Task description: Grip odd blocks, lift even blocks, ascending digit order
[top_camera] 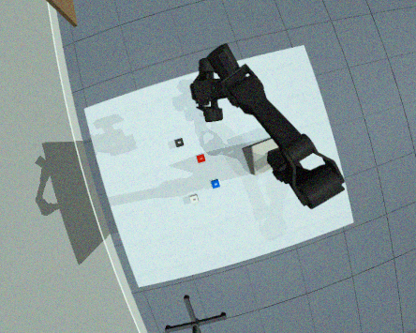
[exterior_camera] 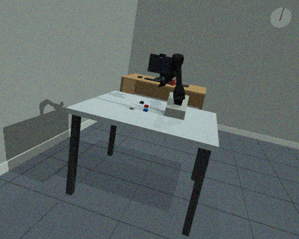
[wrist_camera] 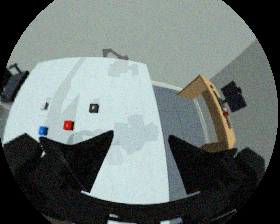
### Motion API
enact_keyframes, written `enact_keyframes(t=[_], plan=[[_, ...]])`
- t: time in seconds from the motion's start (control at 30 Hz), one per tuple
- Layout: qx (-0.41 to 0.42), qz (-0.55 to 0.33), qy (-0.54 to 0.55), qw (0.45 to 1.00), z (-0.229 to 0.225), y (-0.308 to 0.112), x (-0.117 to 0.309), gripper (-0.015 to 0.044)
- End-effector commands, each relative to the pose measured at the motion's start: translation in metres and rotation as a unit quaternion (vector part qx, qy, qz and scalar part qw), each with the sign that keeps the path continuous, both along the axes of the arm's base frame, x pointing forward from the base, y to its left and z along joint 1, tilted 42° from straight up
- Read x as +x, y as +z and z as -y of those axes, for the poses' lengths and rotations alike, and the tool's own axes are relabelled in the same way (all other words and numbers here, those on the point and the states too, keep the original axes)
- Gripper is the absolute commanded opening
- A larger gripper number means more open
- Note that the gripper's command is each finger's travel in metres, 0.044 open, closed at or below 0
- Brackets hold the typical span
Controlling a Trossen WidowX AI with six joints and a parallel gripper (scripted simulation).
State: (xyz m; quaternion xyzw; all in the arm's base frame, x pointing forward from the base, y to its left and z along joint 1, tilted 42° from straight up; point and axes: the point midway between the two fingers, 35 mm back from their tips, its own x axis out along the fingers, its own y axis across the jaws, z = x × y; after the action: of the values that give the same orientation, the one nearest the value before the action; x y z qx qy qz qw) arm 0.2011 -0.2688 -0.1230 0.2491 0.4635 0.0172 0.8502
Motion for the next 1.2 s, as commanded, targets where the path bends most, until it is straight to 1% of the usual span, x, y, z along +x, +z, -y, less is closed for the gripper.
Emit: enact_keyframes(t=[0.0,0.2,0.33,0.4,1.1,1.17], plan=[[0.049,-0.037,0.058,0.996,-0.04,0.023,0.036,0.04],[0.119,-0.117,0.156,0.974,-0.122,0.062,0.073,0.04],[0.15,-0.182,0.219,0.947,-0.179,0.092,0.082,0.04],[0.158,-0.205,0.239,0.936,-0.198,0.102,0.082,0.04],[0.158,-0.208,0.241,0.935,-0.2,0.103,0.082,0.04],[0.158,-0.208,0.241,0.935,-0.207,0.11,0.082,0.04]])
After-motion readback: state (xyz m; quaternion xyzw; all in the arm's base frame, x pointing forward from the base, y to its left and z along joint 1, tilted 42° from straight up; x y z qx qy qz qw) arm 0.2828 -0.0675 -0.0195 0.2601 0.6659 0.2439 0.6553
